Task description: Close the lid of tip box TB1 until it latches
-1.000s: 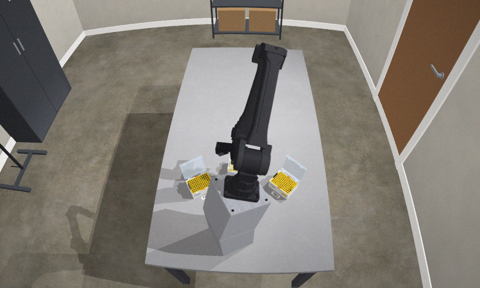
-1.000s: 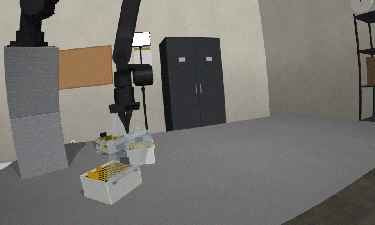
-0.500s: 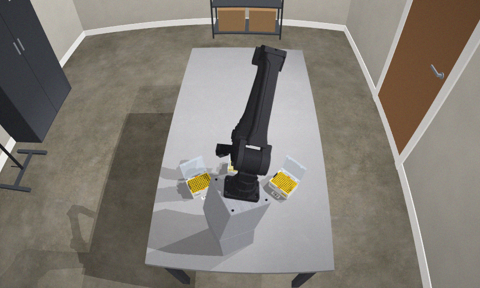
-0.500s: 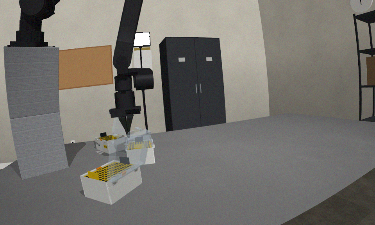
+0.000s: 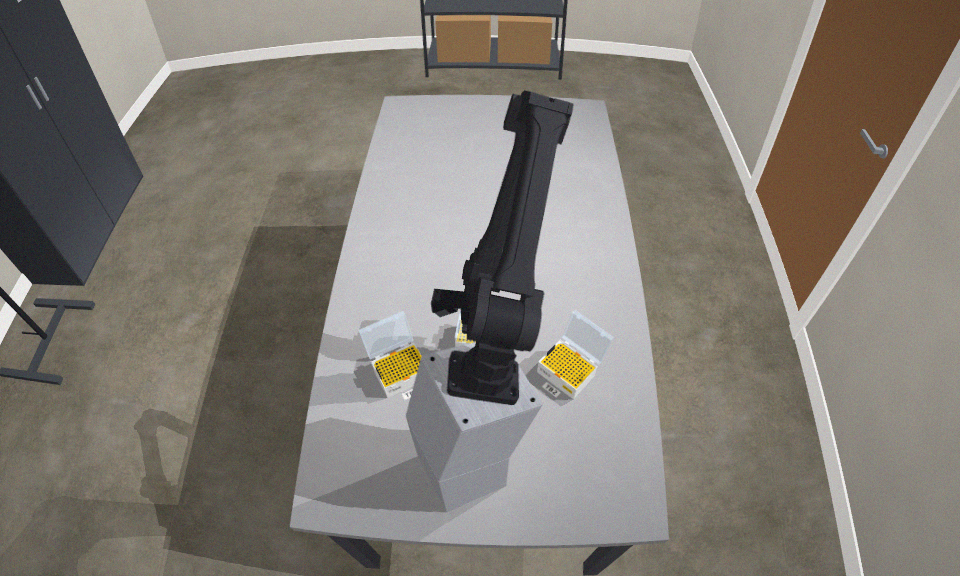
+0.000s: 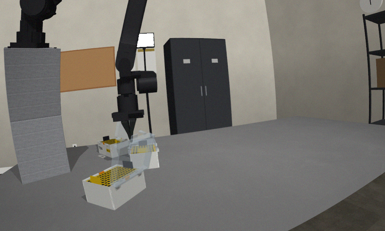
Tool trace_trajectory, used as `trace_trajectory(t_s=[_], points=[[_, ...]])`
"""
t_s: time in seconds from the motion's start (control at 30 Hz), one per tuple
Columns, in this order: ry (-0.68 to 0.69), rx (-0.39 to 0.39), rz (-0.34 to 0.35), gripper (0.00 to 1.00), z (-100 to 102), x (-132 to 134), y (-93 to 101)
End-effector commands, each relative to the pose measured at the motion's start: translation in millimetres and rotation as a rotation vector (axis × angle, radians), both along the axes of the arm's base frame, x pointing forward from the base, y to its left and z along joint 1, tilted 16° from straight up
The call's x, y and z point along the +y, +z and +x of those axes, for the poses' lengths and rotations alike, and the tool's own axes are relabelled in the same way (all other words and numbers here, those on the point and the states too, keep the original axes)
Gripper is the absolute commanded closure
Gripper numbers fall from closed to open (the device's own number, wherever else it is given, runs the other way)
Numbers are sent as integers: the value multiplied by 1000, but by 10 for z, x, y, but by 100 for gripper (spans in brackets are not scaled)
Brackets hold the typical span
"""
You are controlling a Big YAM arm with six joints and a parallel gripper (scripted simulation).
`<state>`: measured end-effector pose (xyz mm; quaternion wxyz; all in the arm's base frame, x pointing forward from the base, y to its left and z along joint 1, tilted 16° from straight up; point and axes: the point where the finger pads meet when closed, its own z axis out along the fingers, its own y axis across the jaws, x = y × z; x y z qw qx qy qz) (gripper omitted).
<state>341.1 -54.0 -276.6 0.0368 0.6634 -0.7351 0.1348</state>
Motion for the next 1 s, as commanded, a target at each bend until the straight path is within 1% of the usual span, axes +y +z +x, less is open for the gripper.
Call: trace_trajectory(t_s=[0.0,0.3,0.83,0.87,0.97], points=[[5,-13,5,100,54,-19,-29],[5,-6,6,100,30,-22,-57],[7,-8,5,100,44,-30,-110],[9,-21,5,100,101,-22,-57],[9,-23,5,100,76,-19,-26]])
